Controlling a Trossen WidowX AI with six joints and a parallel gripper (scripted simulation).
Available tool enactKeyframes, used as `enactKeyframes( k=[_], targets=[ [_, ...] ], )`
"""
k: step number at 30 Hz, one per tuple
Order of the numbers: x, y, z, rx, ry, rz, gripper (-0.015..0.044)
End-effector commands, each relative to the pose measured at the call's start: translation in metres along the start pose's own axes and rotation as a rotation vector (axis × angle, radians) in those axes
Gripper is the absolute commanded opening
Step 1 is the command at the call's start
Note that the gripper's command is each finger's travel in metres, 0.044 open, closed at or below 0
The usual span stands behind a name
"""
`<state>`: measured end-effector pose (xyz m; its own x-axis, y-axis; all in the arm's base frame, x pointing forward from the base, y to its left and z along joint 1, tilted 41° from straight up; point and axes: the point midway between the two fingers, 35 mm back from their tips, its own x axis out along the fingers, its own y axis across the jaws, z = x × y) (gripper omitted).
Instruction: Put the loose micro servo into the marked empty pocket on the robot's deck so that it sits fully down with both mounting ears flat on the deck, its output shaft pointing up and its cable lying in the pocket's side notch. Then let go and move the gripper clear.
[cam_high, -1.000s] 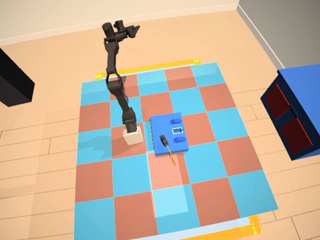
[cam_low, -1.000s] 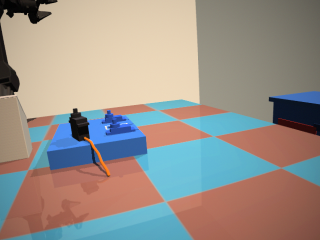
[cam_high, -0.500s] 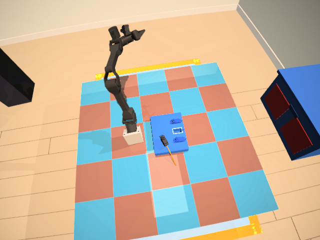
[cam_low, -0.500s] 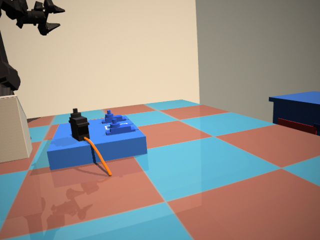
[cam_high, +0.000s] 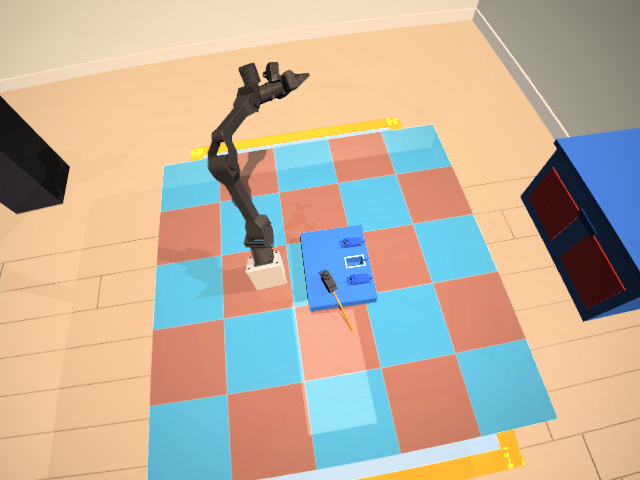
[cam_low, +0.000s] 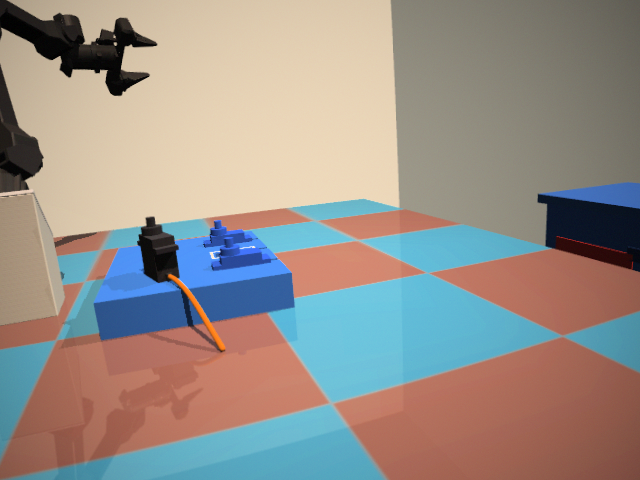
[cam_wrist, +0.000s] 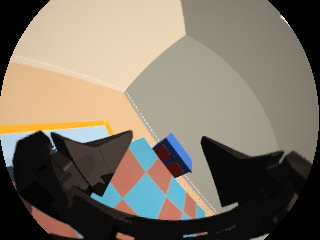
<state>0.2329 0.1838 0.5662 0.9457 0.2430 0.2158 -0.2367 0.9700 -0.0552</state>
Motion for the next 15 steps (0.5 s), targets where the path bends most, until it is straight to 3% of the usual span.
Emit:
enactKeyframes(
  k=[1,15],
  targets=[
    [0.013,0.002,-0.018,-0.024,0.038,-0.006,0.044],
    [0.061,-0.009,-0.098,-0.129,0.217,-0.042,0.044]
  ],
)
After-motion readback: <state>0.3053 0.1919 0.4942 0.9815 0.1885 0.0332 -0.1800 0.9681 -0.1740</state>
